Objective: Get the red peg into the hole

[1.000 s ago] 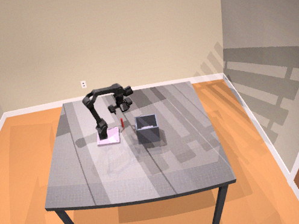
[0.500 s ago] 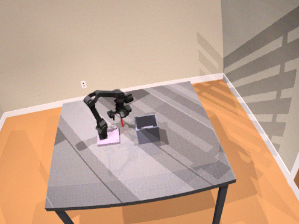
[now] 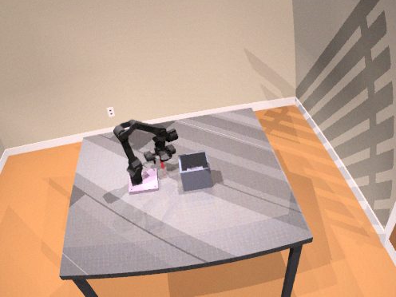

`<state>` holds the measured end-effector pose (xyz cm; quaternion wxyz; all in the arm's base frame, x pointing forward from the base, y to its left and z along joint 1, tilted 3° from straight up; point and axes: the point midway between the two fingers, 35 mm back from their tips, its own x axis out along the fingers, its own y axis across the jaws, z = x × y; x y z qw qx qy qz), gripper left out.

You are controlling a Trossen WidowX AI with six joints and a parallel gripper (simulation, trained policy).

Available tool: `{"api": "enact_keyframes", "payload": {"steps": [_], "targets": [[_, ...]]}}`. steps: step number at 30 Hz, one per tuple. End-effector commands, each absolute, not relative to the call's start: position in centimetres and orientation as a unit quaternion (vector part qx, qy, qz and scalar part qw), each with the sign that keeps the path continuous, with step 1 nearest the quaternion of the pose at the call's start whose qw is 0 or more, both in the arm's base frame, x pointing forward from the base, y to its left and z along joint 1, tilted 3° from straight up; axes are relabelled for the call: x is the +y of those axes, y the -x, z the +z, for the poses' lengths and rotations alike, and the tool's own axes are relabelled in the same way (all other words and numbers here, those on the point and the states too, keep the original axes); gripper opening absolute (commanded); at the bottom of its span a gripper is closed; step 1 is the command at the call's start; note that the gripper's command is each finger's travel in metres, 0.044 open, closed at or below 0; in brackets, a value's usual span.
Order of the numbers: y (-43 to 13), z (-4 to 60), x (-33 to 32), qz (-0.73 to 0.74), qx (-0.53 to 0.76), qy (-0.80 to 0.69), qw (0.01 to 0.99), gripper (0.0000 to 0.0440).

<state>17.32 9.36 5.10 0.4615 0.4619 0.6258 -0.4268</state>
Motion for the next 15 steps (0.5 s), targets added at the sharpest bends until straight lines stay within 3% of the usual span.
{"api": "enact_keyframes", "payload": {"steps": [1, 9, 15], "targets": [[-17.4, 4.5, 9.4, -0.424, 0.631, -0.458, 0.462, 0.0195], [-17.7, 4.1, 9.8, -0.406, 0.642, -0.452, 0.468, 0.001], [-18.5, 5.6, 10.2, -0.378, 0.635, -0.481, 0.472, 0.0004]]}}
